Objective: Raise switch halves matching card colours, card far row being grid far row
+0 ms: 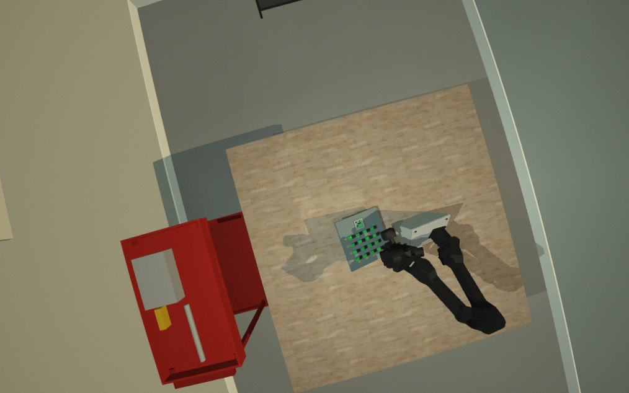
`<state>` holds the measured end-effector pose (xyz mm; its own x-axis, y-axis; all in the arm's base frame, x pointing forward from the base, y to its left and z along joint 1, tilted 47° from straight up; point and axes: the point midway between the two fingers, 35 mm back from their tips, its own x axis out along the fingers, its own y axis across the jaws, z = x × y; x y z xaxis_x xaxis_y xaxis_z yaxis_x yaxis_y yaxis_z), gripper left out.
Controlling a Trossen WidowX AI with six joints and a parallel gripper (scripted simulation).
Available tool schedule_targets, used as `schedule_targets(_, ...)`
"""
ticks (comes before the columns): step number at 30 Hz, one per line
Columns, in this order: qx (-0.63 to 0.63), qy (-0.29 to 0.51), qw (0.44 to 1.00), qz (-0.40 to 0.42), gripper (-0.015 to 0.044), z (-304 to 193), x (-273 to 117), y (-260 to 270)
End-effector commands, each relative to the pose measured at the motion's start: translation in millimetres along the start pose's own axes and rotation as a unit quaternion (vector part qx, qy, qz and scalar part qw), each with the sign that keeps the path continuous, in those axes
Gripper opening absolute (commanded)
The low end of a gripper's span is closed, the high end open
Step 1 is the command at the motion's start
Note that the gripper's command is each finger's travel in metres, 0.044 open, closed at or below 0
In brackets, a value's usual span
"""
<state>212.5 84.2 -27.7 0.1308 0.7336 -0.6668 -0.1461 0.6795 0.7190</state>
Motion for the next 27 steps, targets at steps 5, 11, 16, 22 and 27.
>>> schedule_targets(5, 0.002, -0.001, 1.000, 0.002, 0.0000, -0.1, 1.2, 0.4)
schedule_targets(11, 0.002, -0.001, 1.000, 0.002, 0.0000, -0.1, 2.0, 0.4)
schedule_targets(16, 0.002, -0.001, 1.000, 0.002, 0.0000, -0.1, 2.6, 0.4)
schedule_targets(22, 0.002, -0.001, 1.000, 0.002, 0.0000, -0.1, 3.5, 0.4)
schedule_targets(27, 0.002, -0.001, 1.000, 0.002, 0.0000, -0.2, 4.1, 0.5)
